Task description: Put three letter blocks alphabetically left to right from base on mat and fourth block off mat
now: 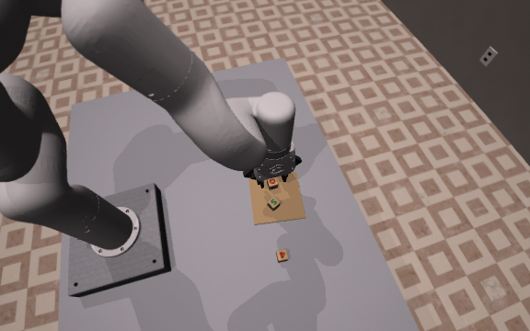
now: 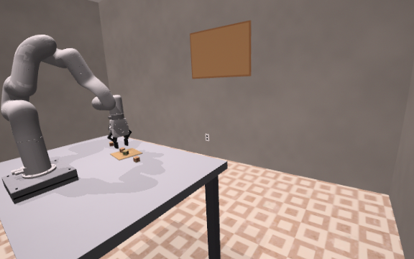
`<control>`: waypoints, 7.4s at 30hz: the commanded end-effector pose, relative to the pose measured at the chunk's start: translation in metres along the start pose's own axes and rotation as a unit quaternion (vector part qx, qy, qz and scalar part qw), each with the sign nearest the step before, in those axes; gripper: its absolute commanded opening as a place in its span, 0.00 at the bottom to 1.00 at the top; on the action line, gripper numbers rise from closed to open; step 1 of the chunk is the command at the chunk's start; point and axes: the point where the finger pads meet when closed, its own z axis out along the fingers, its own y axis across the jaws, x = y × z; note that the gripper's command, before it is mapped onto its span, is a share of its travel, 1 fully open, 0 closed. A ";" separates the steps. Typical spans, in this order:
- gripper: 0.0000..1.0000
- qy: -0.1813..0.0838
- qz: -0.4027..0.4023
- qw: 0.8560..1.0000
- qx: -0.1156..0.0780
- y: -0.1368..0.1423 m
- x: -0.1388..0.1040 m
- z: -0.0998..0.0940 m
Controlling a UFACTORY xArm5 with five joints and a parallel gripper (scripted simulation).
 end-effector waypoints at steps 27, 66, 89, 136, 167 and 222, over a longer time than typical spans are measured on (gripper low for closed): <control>0.63 0.000 0.000 1.000 -0.002 0.001 0.000 -0.001; 0.63 0.000 0.000 1.000 -0.002 0.001 0.000 -0.001; 0.63 0.000 0.000 1.000 -0.002 0.001 0.000 -0.001; 0.63 0.000 0.000 1.000 -0.002 0.001 0.000 -0.001; 0.63 0.000 0.000 1.000 -0.002 0.001 0.000 -0.001; 0.63 0.000 0.000 1.000 -0.002 0.001 -0.001 0.028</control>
